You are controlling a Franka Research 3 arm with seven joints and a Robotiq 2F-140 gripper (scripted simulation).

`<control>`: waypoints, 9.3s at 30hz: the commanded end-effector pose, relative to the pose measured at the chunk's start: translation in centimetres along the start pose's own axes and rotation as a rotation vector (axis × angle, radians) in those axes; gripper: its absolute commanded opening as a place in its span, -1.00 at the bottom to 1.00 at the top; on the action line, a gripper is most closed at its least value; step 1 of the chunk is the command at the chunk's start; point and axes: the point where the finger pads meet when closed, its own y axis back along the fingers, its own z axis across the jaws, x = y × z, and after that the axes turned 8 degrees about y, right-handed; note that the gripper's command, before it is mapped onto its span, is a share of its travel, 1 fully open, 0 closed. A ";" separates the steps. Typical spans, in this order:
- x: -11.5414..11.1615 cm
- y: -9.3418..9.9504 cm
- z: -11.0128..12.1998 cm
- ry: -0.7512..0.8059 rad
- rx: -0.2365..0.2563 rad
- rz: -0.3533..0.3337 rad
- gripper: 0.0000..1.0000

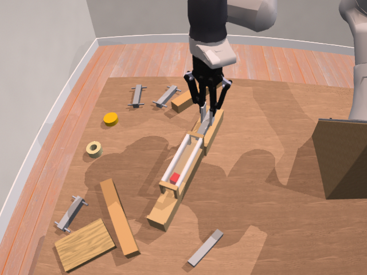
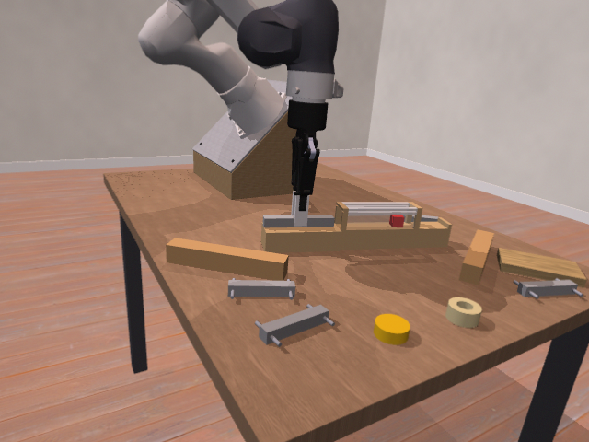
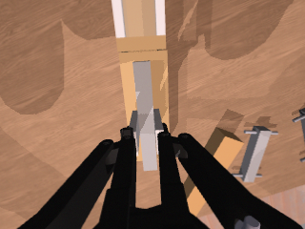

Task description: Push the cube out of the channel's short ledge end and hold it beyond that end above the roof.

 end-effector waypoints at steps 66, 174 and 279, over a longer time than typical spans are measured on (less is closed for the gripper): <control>6.6 0.0 1.3 -0.004 -0.004 0.003 -1.00; 14.8 7.3 1.3 -0.085 -0.012 0.010 -0.55; 36.7 -4.7 -8.0 -0.327 -0.003 0.004 -0.55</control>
